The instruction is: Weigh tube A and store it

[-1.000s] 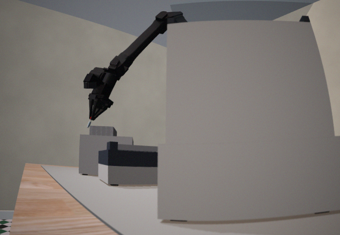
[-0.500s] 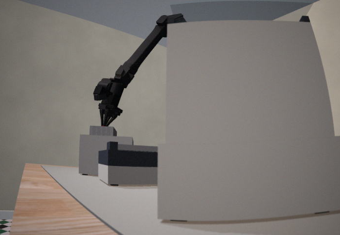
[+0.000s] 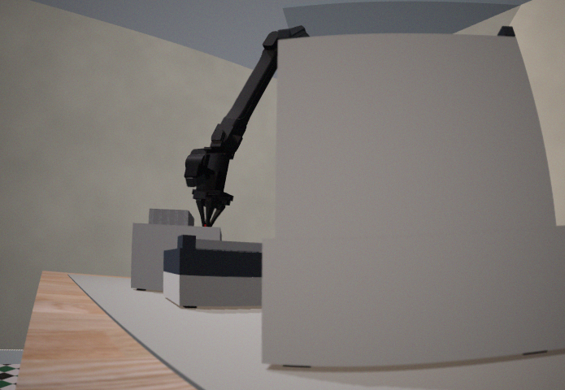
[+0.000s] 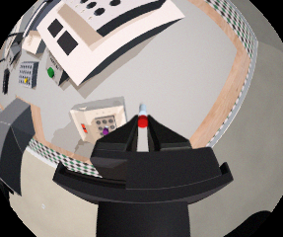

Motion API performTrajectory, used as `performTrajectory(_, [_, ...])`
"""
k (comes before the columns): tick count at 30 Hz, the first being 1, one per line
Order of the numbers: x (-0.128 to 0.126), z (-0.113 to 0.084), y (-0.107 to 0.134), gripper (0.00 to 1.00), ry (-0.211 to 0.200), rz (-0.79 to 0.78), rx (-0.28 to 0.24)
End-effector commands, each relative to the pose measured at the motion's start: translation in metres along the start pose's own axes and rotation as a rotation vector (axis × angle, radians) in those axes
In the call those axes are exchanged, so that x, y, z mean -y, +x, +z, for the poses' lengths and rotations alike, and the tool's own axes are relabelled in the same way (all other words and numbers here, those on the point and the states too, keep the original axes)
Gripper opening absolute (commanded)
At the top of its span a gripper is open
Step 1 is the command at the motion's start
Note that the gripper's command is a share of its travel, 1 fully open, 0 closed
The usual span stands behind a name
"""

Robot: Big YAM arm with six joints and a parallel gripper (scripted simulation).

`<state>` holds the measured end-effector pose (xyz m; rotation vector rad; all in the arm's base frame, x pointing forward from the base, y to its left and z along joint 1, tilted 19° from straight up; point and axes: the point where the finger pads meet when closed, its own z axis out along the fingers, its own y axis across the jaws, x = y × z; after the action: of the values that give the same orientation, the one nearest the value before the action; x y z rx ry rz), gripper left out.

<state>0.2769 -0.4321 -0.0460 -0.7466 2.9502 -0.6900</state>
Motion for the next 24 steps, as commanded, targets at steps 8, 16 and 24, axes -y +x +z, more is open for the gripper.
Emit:
performTrajectory(8, [-0.031,-0.008,0.057,0.09,-0.047,-0.036,-0.038])
performTrajectory(16, [-0.065,-0.004,0.093,0.09,-0.116,-0.055,-0.056])
performTrajectory(24, [-0.067,0.000,0.093,0.09,-0.090,-0.079,-0.053])
